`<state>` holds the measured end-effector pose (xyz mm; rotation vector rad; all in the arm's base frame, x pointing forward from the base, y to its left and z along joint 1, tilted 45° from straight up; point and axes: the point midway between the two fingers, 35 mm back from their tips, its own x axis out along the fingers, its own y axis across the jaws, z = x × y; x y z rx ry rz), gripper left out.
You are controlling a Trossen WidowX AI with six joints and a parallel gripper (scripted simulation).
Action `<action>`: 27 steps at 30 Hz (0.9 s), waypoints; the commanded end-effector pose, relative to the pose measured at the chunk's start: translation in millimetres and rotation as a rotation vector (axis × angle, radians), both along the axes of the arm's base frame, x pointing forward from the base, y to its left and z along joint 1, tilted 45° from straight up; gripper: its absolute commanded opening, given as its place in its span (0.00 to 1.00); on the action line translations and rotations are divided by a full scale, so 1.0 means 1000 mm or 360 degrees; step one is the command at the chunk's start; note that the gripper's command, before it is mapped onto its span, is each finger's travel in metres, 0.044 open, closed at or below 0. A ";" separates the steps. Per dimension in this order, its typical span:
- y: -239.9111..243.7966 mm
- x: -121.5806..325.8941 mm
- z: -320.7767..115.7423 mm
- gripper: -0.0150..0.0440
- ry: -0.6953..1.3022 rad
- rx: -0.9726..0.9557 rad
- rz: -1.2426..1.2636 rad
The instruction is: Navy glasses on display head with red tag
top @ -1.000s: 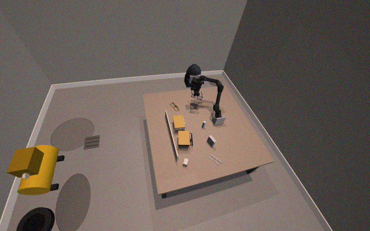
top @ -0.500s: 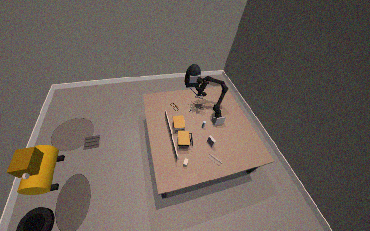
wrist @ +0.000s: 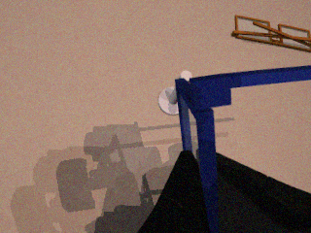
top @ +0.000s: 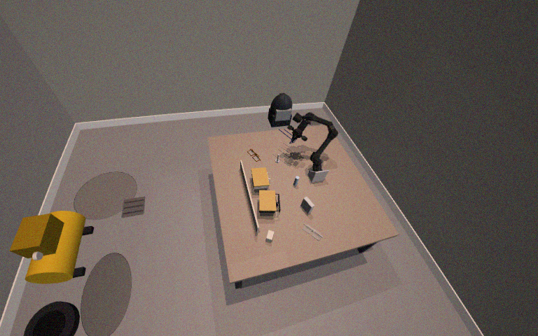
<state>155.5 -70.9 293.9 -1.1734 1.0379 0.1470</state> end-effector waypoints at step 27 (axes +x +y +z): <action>0.038 -0.048 -0.054 0.25 0.0224 -0.0931 0.1365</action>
